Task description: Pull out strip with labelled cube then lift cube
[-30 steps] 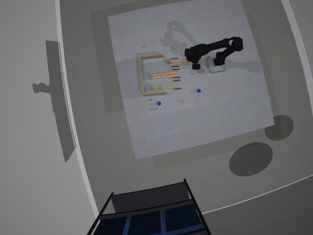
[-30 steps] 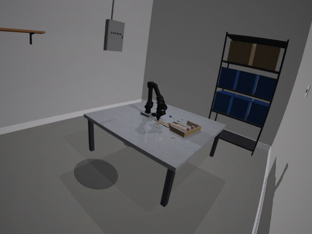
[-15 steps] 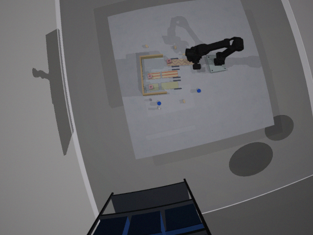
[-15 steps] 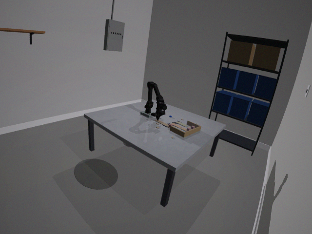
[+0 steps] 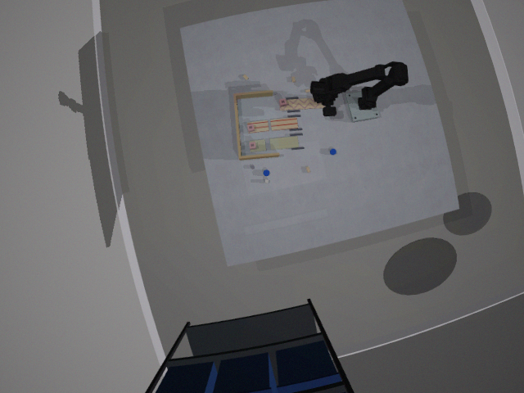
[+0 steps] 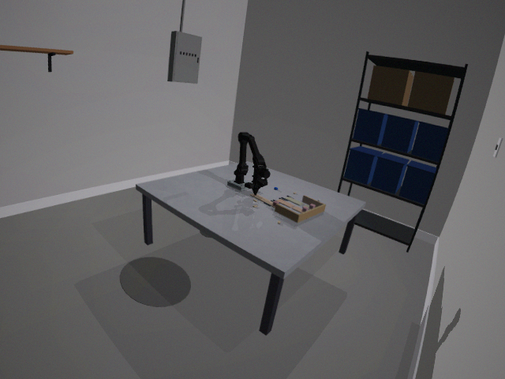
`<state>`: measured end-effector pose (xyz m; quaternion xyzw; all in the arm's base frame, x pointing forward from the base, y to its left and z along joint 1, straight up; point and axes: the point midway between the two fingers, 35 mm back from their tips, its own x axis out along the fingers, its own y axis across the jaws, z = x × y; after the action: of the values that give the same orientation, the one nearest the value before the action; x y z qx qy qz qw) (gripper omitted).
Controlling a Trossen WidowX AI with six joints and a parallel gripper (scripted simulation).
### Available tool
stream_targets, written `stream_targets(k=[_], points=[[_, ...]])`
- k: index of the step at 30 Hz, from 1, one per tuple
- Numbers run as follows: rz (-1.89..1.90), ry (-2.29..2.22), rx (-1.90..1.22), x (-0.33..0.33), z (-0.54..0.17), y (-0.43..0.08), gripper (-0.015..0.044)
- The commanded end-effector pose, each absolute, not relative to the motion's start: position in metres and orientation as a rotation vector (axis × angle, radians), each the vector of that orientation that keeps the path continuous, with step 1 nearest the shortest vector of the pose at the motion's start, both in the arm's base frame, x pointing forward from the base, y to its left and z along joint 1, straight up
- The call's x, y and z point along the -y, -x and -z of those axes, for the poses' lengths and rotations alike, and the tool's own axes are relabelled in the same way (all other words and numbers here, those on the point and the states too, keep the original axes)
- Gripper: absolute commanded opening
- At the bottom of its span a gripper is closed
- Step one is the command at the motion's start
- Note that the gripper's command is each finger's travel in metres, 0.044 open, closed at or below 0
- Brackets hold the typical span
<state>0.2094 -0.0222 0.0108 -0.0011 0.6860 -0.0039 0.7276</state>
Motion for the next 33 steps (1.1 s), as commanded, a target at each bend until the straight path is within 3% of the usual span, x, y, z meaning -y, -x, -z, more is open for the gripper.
stream_targets(k=[1,18,33], points=[[-0.001,0.002,-1.549,0.021,-0.005,-0.199,0.0],[0.0,0.002,-1.548,0.022,-0.053,-0.21,0.0],[-0.109,0.114,-1.54,0.025,-0.06,-0.272,0.0394]])
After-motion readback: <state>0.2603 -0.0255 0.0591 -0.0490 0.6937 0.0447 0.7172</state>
